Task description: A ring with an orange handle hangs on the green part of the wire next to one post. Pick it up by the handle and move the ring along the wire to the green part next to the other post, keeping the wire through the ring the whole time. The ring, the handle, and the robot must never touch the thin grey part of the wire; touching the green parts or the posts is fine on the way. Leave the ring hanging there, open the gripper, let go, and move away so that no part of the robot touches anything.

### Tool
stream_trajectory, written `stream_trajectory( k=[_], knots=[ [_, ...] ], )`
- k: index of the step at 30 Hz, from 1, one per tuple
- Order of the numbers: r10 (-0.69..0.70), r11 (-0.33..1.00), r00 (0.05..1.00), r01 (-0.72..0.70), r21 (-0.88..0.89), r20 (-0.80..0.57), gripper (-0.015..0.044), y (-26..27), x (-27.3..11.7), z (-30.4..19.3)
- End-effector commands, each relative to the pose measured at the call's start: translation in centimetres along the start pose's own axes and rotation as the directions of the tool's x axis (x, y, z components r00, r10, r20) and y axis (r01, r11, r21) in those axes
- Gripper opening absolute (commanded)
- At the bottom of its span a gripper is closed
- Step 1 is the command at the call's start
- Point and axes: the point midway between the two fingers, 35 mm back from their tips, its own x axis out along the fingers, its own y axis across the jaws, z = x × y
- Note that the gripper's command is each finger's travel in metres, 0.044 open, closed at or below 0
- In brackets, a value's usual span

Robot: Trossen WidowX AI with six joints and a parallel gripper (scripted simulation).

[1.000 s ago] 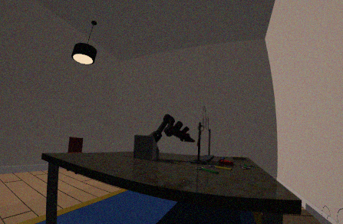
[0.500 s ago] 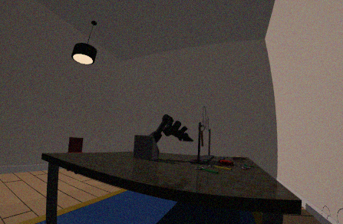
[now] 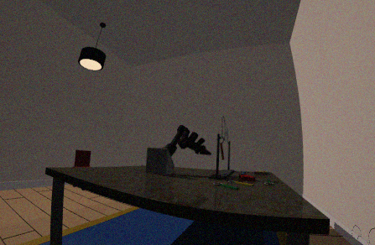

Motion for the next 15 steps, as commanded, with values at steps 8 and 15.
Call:
stream_trajectory(
  k=[8,15],
  knots=[
    [0.0,1.0,1.0,0.0,0.001,0.001,0.0291,0.0,-3.3,-0.3],
    [0.002,1.0,1.0,-0.002,0.002,0.002,0.044,0.0,-4.5,-0.7]
  ],
)
